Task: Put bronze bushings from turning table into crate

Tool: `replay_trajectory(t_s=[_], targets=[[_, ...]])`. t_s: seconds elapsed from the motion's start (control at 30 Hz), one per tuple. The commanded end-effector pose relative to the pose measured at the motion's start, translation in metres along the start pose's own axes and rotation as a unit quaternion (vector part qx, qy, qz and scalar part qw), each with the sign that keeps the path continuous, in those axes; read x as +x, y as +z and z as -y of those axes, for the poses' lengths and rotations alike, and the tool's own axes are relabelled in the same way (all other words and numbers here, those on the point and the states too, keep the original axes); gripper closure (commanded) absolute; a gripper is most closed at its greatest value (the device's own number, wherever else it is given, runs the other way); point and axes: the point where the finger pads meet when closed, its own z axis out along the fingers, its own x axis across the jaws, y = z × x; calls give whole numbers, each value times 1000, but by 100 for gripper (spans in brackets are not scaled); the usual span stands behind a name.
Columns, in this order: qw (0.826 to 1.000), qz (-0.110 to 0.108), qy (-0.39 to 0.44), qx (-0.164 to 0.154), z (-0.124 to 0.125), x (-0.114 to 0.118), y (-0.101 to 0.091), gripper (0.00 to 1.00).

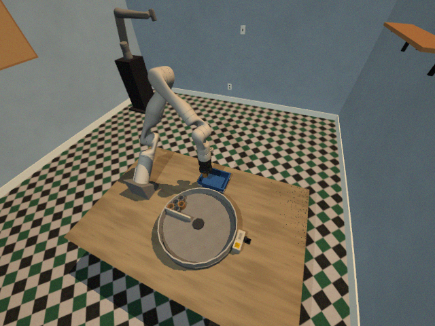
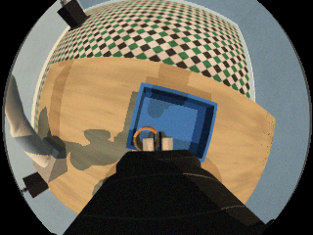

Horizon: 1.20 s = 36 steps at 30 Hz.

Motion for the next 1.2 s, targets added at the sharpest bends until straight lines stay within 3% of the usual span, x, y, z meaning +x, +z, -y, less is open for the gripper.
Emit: replay_trajectory(t_s=[0.0,0.1,0.27,1.17], targets=[[1000,0,0,0,0,0,0,100],[1000,0,0,0,0,0,0,100],[1000,0,0,0,0,0,23,100],[1000,0,0,0,0,0,31,100]])
